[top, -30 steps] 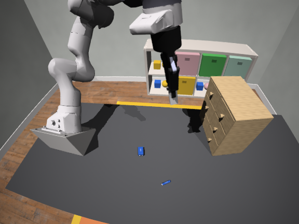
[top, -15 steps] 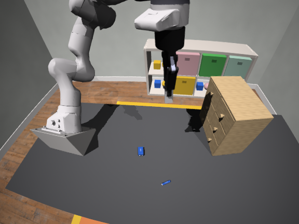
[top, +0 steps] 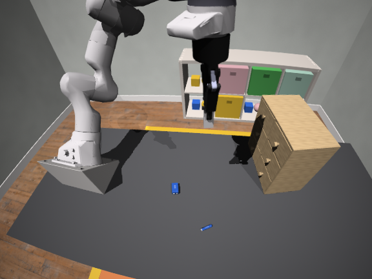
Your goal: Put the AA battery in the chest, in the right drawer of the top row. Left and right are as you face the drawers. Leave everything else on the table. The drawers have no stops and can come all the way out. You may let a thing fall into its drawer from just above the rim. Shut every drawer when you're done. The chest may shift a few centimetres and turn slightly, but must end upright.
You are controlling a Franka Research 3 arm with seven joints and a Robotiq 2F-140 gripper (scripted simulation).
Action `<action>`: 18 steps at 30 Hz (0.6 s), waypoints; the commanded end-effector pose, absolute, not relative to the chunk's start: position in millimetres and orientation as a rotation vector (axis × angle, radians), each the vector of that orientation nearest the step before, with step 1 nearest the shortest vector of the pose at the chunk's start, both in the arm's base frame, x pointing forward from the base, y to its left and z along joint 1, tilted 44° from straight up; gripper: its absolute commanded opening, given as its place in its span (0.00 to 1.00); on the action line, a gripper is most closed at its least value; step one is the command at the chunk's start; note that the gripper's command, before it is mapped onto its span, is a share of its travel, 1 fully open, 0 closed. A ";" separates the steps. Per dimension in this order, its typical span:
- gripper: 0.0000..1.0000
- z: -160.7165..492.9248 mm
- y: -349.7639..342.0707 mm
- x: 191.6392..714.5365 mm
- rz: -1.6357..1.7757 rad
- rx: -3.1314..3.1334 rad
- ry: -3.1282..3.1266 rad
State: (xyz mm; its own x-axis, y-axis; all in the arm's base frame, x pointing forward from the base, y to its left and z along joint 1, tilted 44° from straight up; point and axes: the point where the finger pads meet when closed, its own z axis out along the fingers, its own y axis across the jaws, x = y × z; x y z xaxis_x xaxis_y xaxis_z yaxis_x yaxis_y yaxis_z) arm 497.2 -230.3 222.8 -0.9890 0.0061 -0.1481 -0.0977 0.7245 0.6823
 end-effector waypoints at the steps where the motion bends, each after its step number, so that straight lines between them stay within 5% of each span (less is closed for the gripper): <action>1: 0.10 222.0 -229.9 496.3 1.119 -0.066 2.795; 7: 0.10 222.0 -229.9 496.3 1.119 -0.066 2.795; 8: 1.00 222.9 -230.2 497.1 1.116 -0.070 2.787; 18: 1.00 222.9 -230.2 497.1 1.116 -0.070 2.787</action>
State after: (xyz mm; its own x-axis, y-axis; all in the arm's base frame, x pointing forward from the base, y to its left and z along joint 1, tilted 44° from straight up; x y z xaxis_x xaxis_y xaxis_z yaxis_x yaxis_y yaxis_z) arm 497.1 -230.2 222.8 -0.9893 0.0080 -0.1456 -0.0947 0.7241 0.6831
